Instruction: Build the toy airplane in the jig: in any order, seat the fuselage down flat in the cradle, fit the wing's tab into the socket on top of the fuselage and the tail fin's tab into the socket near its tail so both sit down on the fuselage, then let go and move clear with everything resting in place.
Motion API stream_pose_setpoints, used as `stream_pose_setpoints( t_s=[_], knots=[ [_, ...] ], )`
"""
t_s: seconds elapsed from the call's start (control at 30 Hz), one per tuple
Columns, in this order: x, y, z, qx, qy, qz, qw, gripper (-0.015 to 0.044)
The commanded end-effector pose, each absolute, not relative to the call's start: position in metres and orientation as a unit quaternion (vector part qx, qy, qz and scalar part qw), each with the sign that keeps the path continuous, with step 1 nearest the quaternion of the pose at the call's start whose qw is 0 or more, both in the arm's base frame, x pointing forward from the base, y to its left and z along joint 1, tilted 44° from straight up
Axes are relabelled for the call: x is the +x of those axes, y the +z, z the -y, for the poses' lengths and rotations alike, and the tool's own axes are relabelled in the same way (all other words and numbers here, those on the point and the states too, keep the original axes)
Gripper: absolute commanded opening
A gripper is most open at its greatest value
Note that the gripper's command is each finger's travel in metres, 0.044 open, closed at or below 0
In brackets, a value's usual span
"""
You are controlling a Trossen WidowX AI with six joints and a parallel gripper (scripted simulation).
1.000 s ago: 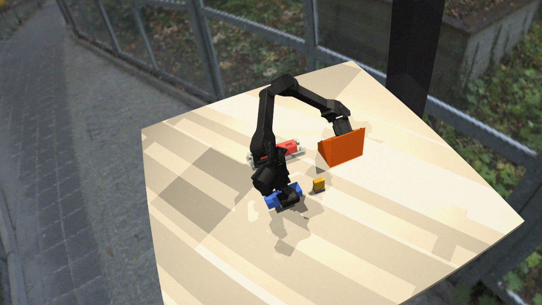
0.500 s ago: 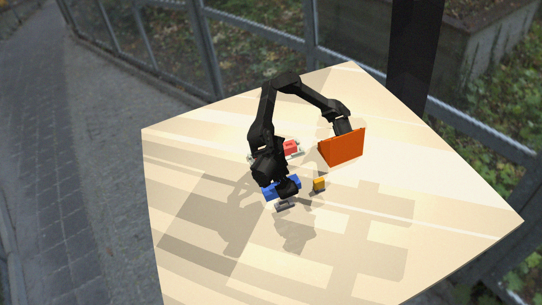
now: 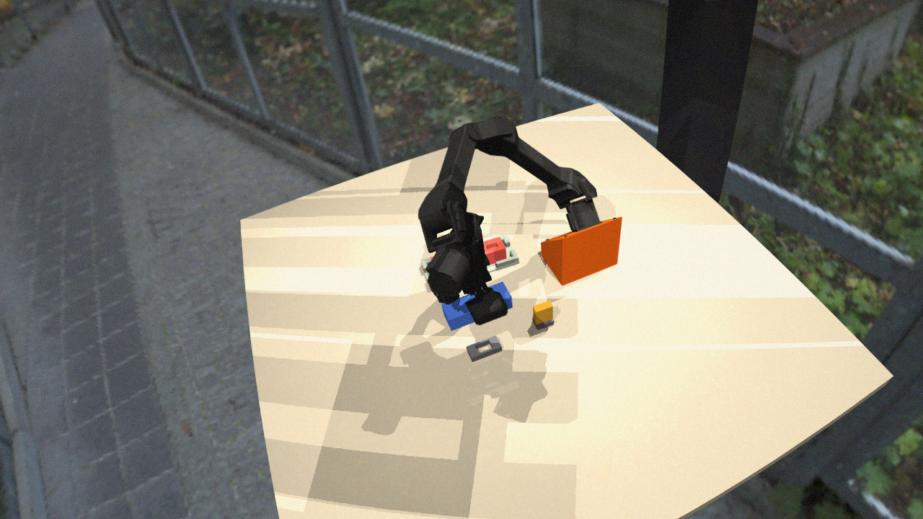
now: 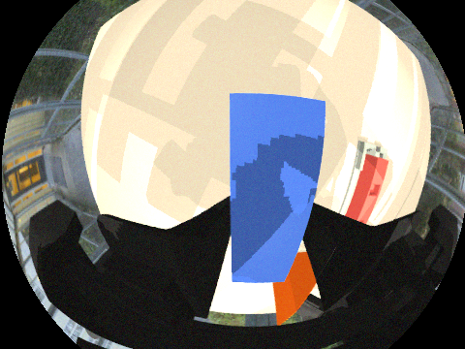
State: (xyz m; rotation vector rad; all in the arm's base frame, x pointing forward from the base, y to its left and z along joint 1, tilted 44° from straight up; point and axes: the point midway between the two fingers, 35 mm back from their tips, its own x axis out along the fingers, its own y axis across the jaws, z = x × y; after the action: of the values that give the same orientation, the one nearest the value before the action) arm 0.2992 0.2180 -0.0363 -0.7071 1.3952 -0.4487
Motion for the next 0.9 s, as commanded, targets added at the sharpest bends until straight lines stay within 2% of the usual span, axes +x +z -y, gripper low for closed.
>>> stream_pose_setpoints(
  t_s=[0.0,0.87],
  knots=[
    [0.3,-0.03,-0.221,-0.313,-0.195,-0.623,0.69,0.0],
    [0.324,0.022,-0.156,-0.459,-0.039,-0.652,0.602,0.0]
  ],
)
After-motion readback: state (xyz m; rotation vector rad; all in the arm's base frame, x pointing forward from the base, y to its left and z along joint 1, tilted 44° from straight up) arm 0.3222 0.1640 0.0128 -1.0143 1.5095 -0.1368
